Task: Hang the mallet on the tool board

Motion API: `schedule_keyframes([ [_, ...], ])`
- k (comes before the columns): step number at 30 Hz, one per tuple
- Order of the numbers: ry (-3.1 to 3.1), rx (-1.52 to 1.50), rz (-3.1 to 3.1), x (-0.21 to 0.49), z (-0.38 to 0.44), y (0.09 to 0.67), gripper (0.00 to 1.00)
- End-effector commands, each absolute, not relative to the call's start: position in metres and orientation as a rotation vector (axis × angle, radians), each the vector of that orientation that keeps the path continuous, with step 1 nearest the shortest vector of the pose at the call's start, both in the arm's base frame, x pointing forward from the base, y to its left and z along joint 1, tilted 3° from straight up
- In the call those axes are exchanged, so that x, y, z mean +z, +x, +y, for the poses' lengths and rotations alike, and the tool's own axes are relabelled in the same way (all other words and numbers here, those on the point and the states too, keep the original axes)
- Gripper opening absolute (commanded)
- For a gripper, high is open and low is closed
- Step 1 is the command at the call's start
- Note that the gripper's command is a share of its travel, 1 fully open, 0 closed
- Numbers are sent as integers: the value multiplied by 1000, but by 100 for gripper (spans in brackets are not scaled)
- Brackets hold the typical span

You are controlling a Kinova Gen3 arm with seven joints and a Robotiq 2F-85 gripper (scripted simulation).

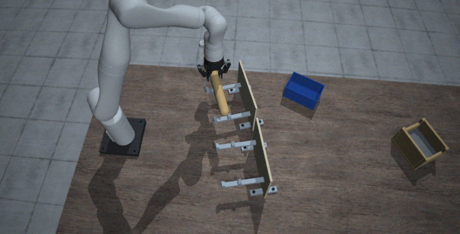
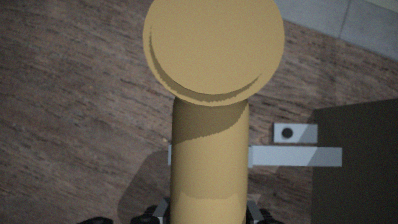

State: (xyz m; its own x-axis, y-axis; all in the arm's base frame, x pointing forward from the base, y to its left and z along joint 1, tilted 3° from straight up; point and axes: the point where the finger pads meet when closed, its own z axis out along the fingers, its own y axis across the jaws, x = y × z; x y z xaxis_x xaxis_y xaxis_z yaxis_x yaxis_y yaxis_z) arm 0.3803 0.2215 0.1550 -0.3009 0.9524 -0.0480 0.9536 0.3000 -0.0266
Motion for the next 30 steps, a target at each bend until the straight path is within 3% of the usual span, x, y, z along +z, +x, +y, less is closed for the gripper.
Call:
schedule_keyframes([
  [1,1845,-75,2512,154,221,381,10],
  [19,1847,-77,2510,78,215,380,10],
  [30,1847,-77,2510,72,215,380,10],
])
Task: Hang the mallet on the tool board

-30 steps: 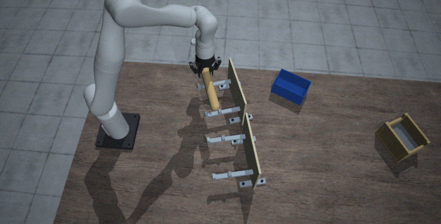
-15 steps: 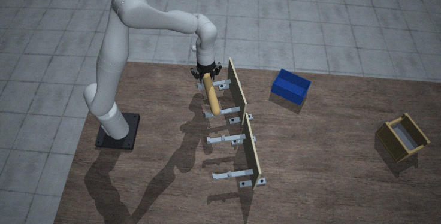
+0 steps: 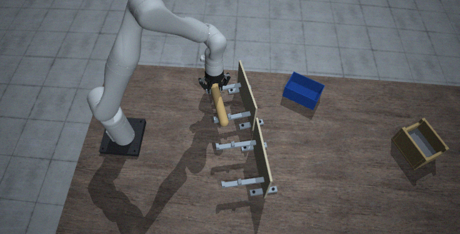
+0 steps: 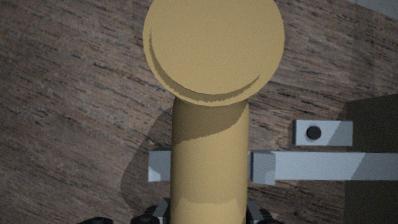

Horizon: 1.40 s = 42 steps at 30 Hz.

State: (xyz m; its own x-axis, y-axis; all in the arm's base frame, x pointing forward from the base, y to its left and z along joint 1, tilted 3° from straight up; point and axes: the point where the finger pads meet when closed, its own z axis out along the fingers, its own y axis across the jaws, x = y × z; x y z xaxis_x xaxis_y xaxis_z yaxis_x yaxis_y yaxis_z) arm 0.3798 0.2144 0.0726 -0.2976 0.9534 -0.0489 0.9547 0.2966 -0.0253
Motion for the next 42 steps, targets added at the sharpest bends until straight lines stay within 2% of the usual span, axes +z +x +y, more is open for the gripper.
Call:
schedule_keyframes([
  [1,1847,-77,2510,71,215,380,10],
  [26,1846,-76,2512,56,215,381,10],
  [27,1846,-76,2512,56,215,381,100],
  [42,1846,-76,2512,56,215,381,100],
])
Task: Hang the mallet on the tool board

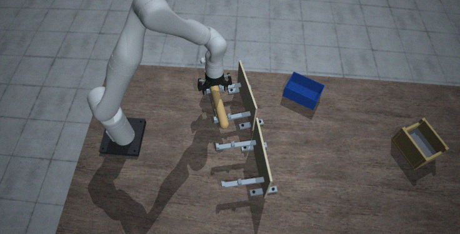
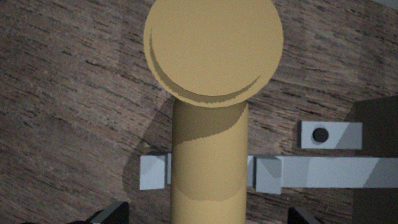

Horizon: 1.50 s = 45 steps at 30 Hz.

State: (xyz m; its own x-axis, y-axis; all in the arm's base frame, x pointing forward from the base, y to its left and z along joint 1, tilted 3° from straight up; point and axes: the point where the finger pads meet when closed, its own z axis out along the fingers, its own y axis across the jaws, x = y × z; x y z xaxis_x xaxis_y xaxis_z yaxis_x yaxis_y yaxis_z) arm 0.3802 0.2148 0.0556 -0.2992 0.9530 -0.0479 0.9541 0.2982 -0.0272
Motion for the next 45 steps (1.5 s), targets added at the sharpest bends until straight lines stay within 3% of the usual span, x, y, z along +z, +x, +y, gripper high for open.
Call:
schedule_keyframes([
  [1,1846,-76,2512,56,215,381,100],
  [25,1846,-76,2512,61,215,381,100],
  [45,1846,-75,2511,151,219,381,100],
])
